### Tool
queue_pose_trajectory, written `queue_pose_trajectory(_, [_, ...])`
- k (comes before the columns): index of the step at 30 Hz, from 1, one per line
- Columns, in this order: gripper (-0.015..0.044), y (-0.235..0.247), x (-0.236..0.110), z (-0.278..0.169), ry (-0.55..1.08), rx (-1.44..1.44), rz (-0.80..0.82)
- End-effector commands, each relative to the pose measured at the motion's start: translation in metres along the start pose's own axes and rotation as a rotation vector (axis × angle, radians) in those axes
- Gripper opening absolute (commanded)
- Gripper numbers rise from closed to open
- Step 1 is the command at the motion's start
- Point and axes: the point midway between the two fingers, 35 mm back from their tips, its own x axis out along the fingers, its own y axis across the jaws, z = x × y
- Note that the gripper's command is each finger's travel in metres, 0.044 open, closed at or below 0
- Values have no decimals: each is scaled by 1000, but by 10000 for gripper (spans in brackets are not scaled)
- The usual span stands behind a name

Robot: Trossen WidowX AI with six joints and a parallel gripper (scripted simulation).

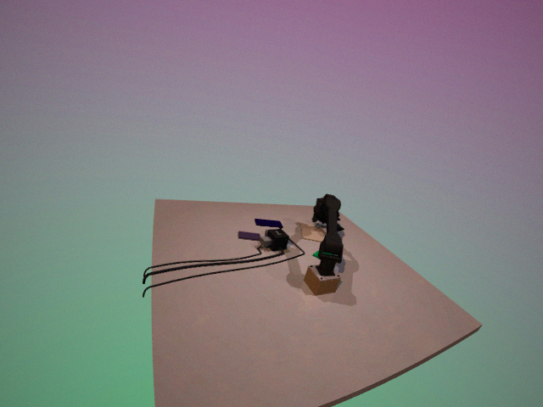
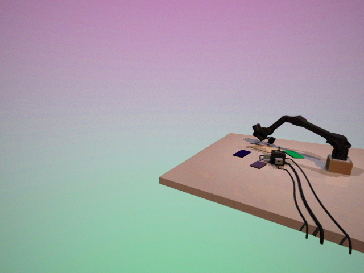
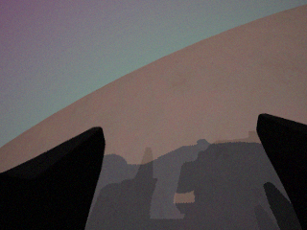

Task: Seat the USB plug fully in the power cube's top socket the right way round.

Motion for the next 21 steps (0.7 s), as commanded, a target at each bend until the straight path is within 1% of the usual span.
queue_pose_trajectory(1, [426, 2, -3, 0, 9, -22, 6])
queue_pose_trajectory(2, [440, 6, -11, -2, 34, -87, 25])
queue_pose_trajectory(3, [440, 13, -26, -4, 74, -195, 59])
queue_pose_trajectory(5, [440, 26, -64, -9, 164, -464, 154])
queue_pose_trajectory(6, [440, 21, -79, -5, 170, -575, 144])
queue_pose_trajectory(7, [440, 23, -94, -7, 201, -685, 186])
queue_pose_trajectory(8, [440, 24, -97, -7, 208, -707, 195])
queue_pose_trajectory(11, [440, 25, -154, -11, 303, -1094, 377])
queue_pose_trajectory(15, [440, 8, -227, -12, 376, -1571, 657])
queue_pose_trajectory(21, [440, -28, -300, -5, 390, -2028, 1008])
